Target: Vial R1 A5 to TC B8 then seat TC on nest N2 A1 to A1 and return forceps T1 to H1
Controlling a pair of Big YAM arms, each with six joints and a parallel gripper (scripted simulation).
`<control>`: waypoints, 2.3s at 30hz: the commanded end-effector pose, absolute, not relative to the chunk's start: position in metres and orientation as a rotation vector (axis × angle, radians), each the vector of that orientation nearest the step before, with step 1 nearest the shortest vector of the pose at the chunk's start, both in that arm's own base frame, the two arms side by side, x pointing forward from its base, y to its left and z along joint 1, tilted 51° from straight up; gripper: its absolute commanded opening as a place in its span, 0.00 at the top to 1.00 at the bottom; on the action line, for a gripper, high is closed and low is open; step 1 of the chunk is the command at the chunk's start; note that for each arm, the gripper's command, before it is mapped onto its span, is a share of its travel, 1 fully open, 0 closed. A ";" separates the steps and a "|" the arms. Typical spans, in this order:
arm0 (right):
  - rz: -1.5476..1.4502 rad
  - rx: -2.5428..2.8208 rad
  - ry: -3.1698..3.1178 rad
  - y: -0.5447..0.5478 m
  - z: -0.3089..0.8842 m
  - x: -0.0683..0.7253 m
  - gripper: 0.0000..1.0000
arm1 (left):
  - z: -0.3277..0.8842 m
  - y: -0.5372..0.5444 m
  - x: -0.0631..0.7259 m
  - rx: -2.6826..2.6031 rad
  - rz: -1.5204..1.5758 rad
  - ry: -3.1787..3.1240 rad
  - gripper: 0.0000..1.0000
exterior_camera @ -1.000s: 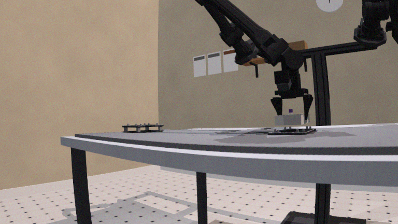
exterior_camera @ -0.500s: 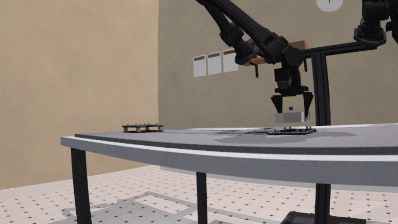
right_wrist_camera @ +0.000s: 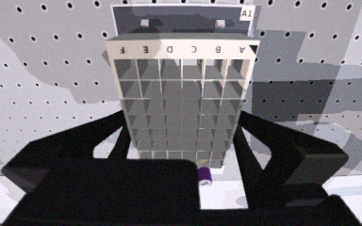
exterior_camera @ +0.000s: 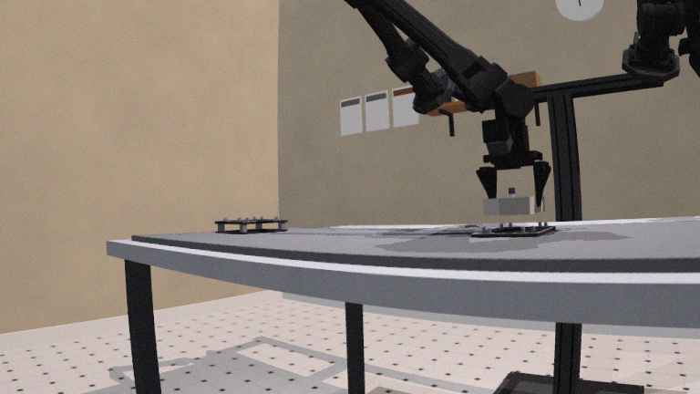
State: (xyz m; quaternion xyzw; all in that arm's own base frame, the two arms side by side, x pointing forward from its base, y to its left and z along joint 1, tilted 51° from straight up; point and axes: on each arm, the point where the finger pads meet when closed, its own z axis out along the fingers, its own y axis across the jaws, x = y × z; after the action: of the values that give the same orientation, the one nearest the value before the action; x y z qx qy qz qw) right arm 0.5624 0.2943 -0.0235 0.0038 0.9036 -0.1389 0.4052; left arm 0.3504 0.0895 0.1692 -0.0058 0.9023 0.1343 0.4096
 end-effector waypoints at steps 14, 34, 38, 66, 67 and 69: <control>-0.311 0.006 2.259 0.312 -0.005 0.556 1.00 | 0.176 0.091 0.353 -0.032 0.337 2.258 0.77; -0.320 0.002 2.265 0.314 0.002 0.545 1.00 | 0.176 0.091 0.353 -0.032 0.337 2.258 0.77; -0.321 0.001 2.266 0.315 0.006 0.540 1.00 | 0.176 0.091 0.353 -0.032 0.337 2.258 0.77; -0.332 0.012 2.268 0.309 0.005 0.543 1.00 | 0.176 0.091 0.353 -0.032 0.337 2.258 0.77; -0.332 0.012 2.268 0.309 0.005 0.543 1.00 | 0.176 0.091 0.353 -0.032 0.337 2.258 0.77; -0.332 0.012 2.268 0.309 0.005 0.543 1.00 | 0.176 0.091 0.353 -0.032 0.337 2.258 0.77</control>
State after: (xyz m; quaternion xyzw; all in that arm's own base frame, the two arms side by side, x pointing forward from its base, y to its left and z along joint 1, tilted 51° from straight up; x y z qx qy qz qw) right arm 0.5424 0.3034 -0.0020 0.0025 0.9031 -0.1385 0.4065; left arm 0.3504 0.0895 0.1692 -0.0058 0.9023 0.1343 0.4096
